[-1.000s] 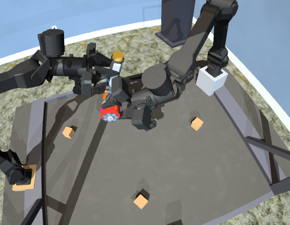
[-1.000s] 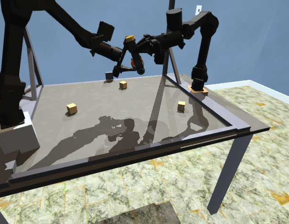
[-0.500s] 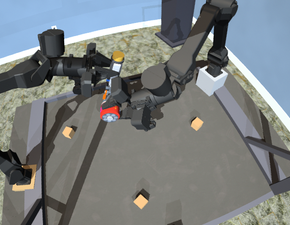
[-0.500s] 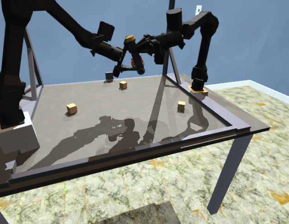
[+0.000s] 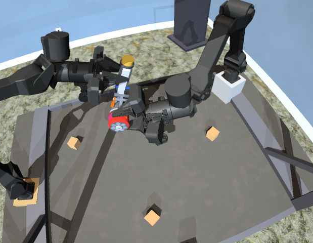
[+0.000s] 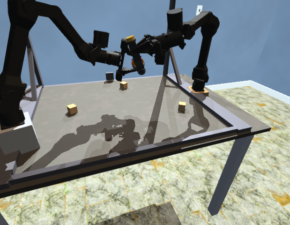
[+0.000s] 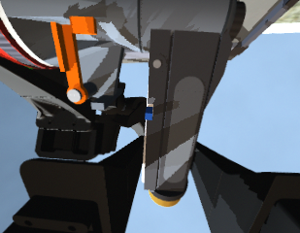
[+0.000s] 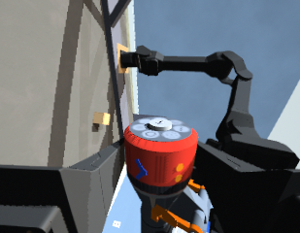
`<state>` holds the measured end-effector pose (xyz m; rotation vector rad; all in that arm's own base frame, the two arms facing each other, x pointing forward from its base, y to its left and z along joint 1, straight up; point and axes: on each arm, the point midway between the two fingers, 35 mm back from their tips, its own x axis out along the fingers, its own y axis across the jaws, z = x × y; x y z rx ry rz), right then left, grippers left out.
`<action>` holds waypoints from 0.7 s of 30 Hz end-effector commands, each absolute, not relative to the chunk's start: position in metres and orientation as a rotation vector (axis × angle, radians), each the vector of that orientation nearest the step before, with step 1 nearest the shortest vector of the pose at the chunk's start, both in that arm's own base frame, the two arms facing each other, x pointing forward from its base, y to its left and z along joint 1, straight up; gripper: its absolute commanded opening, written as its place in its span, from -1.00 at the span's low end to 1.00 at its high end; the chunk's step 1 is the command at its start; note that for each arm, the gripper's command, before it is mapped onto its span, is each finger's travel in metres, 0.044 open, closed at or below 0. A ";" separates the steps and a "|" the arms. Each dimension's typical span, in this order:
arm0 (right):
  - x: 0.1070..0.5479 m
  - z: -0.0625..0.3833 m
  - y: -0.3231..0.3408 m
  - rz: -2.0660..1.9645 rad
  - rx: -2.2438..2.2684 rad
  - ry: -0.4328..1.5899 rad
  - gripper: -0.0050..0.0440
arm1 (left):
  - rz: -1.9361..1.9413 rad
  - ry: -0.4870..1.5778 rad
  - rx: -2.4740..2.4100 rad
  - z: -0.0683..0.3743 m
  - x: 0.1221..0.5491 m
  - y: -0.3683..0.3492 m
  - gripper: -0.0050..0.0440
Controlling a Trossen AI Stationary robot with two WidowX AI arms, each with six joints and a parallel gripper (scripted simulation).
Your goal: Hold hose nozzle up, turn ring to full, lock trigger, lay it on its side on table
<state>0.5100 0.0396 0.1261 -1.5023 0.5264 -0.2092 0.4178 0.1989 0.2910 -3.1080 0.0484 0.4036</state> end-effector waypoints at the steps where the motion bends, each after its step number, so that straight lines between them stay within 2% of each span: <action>1: 0.510 0.128 0.040 -0.276 -1.532 0.457 -0.80 | 0.350 0.044 -3.092 0.307 0.416 0.198 -0.11; 18: 0.511 0.129 0.040 -0.242 -1.517 0.487 -0.80 | 0.350 0.044 -3.092 0.307 0.416 0.198 -0.11; 21: 0.509 0.126 0.040 -0.317 -1.544 0.419 -0.80 | 0.350 0.044 -3.092 0.307 0.416 0.198 -0.11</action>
